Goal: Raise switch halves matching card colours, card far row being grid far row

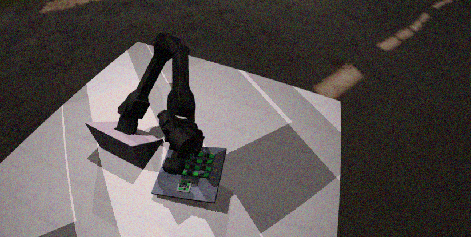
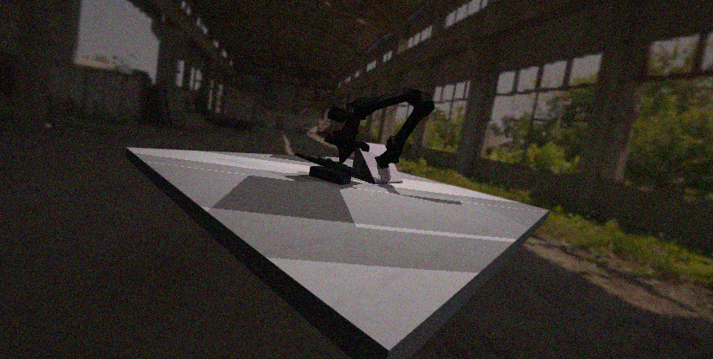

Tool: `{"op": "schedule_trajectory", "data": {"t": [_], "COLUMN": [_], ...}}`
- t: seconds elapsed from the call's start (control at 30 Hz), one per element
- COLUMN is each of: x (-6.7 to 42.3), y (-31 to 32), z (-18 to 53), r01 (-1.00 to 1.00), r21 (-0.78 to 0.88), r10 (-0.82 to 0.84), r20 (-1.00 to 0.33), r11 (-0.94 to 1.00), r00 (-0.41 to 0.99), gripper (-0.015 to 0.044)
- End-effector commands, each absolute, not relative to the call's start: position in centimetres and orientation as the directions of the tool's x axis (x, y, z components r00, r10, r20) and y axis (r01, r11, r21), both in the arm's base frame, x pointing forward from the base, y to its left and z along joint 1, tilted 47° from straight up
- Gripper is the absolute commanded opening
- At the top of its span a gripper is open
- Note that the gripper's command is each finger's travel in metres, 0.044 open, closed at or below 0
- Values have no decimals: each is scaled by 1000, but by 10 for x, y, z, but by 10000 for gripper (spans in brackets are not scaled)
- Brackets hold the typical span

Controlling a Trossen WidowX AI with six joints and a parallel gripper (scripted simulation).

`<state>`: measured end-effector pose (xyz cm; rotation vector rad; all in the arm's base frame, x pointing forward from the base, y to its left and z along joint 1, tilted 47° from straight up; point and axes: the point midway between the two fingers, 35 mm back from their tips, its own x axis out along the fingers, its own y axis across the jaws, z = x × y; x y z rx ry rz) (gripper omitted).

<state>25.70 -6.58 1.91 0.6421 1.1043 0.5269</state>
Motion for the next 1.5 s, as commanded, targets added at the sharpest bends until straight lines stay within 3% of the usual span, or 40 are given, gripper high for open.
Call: {"op": "schedule_trajectory", "data": {"t": [0.0, 0.83, 1.13, 1.47], "x": [258, 259, 233, 220], "y": [-65, -63, -107, -137], "z": [19, 17, 57, 14], "r01": [-72, -72, -70, -70], "r21": [706, 707, 706, 703], "r10": [677, 678, 671, 668], "r20": [-638, -638, -632, -633], "r11": [704, 704, 705, 708], "r00": [366, 366, 389, 390], "gripper": [0, 0, 0, 0]}}
